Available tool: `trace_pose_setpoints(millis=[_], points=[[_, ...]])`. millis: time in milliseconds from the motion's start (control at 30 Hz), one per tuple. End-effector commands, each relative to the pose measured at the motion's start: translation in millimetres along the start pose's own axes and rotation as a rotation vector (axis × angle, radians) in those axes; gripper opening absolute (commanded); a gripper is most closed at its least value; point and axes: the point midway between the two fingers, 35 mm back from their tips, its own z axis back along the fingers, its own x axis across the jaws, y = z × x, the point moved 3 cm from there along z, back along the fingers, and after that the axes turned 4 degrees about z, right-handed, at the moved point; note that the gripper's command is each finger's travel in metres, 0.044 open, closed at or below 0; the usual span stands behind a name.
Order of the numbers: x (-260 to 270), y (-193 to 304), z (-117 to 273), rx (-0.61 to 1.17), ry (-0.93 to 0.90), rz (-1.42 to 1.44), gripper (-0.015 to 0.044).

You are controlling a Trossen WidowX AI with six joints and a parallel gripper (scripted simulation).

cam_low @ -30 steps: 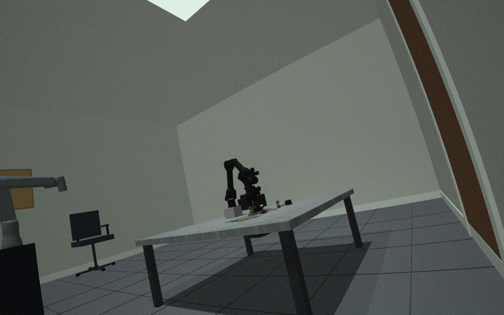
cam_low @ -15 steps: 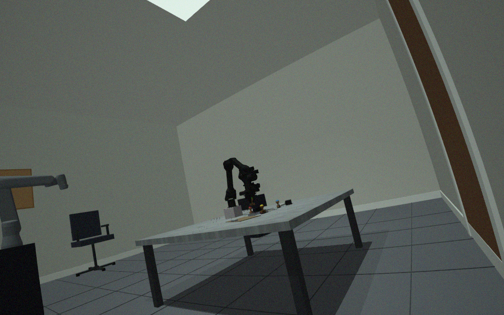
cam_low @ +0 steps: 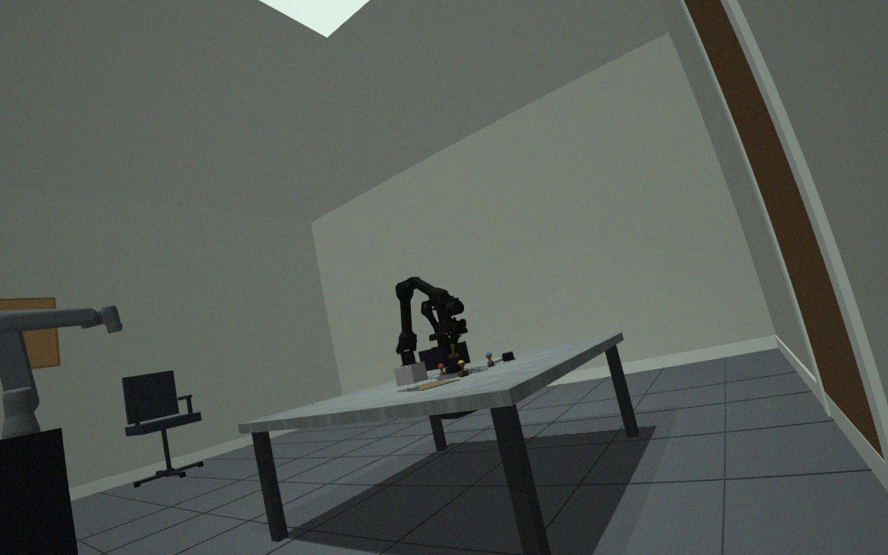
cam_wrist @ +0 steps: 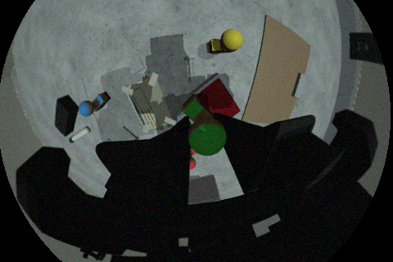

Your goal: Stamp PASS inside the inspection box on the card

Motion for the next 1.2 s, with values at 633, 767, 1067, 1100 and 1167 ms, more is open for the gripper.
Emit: trace_pose_setpoints(millis=[633, 767, 1067, 1100, 1167], points=[[105.6, -12.4, -2.8, 0.001, -0.018, -0.409, 0.0], [105.6, -12.5, -3.8, 0.001, -0.018, -0.409, 0.0], [105.7, -13.0, -9.8, 0.0, -0.018, -0.409, 0.0], [105.7, -13.0, -10.5, 0.0, -0.018, -0.409, 0.0], [105.7, -13.1, -11.8, 0.0, -0.018, -0.409, 0.0]])
